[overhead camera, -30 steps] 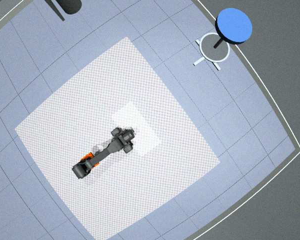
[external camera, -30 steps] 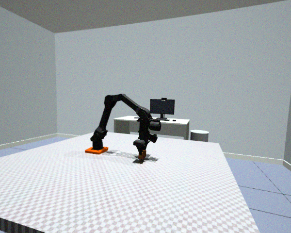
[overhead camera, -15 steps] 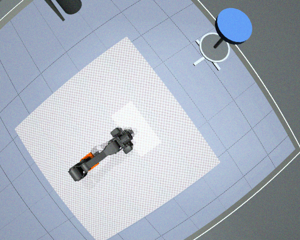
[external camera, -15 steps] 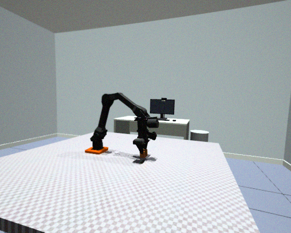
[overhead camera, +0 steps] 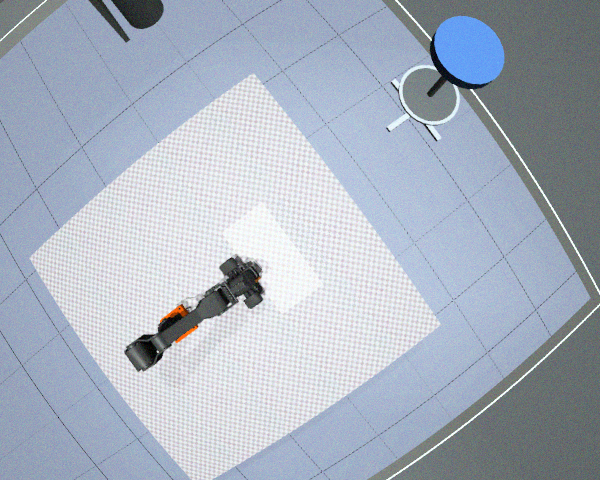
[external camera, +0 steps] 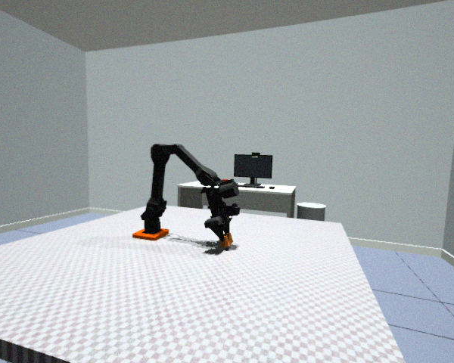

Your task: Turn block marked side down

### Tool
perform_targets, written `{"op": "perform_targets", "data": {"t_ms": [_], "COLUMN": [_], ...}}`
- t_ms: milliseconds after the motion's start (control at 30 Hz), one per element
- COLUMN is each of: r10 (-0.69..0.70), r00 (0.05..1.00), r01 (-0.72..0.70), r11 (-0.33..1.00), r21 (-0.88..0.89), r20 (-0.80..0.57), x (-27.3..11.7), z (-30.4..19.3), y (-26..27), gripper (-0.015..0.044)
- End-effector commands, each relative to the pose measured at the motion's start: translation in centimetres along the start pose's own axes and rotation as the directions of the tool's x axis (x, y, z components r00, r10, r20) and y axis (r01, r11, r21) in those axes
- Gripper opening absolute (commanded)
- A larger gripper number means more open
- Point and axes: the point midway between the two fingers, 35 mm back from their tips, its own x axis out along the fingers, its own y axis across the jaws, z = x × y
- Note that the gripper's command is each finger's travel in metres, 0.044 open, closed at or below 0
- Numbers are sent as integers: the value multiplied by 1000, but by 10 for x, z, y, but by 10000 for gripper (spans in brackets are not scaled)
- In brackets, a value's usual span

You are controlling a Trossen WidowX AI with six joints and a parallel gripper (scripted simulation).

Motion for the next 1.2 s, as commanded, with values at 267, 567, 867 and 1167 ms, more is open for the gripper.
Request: {"op": "perform_targets", "data": {"t_ms": [267, 567, 867, 1167], "r10": [2, 2, 3, 4], "r00": [982, 973, 939, 887], "r01": [-1, -1, -3, -5], "r11": [1000, 1000, 1000, 1000], "r21": [-4, -5, -2, 0], "r20": [190, 229, 344, 461], "x": [-6, -6, 17, 32], "z": [-2, -4, 2, 2], "y": [0, 0, 0, 0], "gripper": [0, 0, 0, 0]}}
